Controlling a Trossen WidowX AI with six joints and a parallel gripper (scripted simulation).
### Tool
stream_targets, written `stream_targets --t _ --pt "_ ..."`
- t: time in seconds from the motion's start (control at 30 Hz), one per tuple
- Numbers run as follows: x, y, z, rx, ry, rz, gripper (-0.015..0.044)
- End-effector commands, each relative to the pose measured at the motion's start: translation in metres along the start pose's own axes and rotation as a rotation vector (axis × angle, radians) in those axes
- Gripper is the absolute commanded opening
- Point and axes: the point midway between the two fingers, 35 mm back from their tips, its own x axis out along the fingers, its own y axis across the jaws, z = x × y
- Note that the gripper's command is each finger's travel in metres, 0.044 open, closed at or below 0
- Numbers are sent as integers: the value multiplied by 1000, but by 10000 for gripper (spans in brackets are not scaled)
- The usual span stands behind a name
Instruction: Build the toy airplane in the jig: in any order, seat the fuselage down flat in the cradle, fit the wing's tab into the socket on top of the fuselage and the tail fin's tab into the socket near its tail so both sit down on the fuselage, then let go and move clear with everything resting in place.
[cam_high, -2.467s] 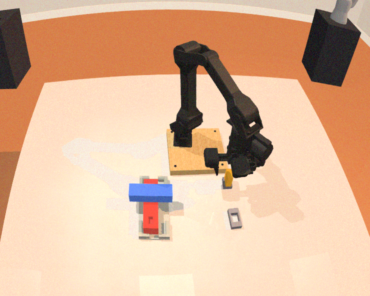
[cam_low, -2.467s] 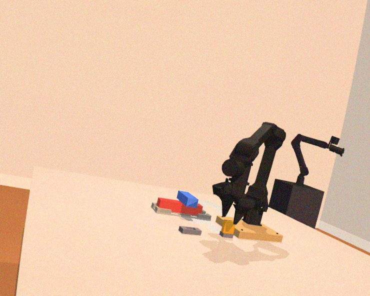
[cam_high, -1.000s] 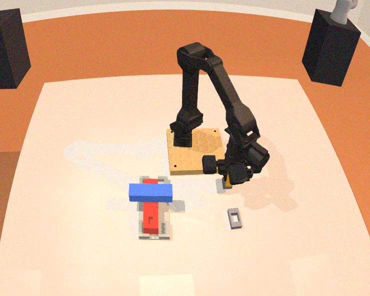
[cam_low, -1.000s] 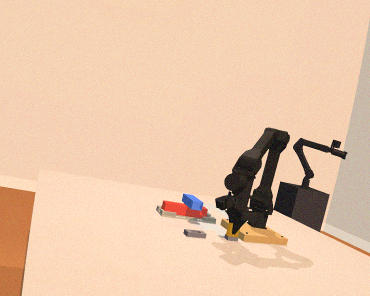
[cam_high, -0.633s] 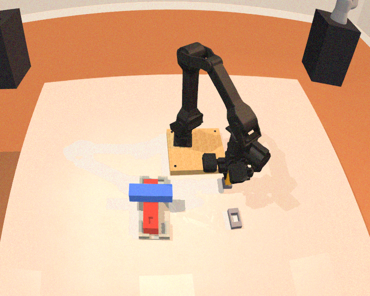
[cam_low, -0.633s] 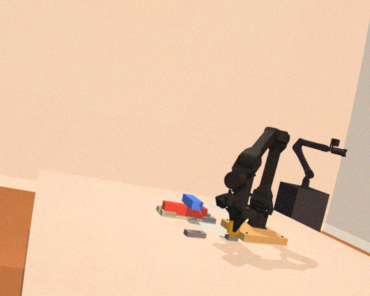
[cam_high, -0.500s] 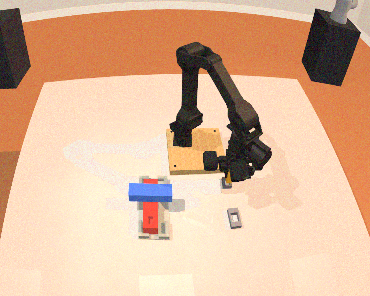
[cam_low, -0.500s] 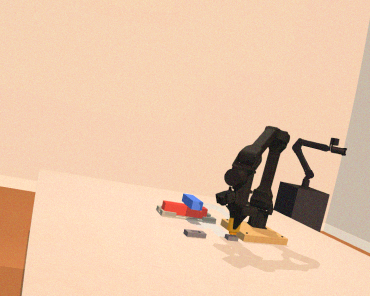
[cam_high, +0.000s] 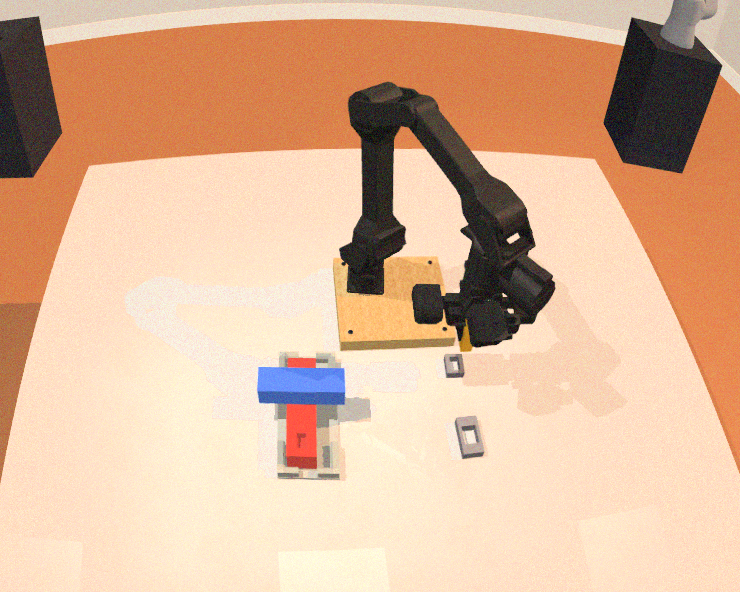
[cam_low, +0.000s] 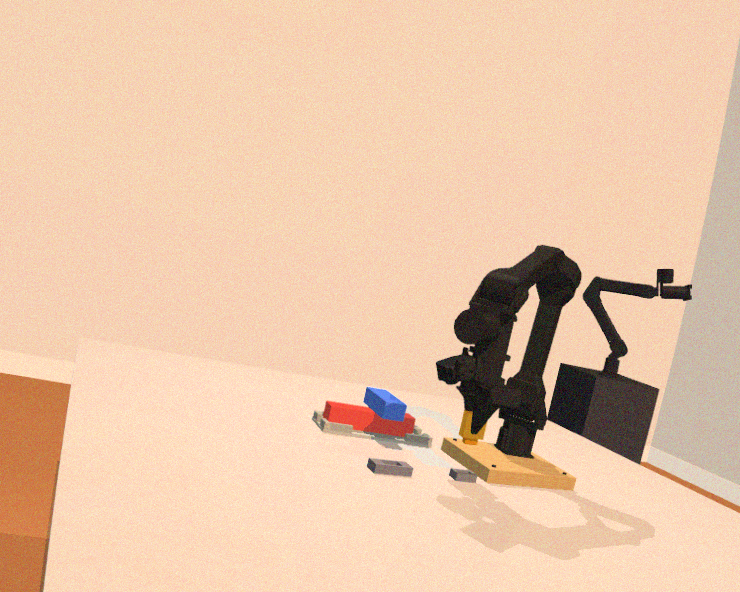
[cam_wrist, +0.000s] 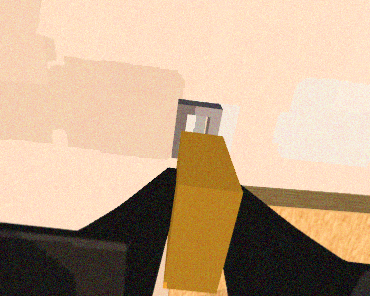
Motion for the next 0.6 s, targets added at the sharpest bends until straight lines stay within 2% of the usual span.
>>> stream_targets --t 0.0,0.57 --pt "-18 1 1 -4 -12 12 0" --pt "-66 -5 -8 -1 -7 10 0"
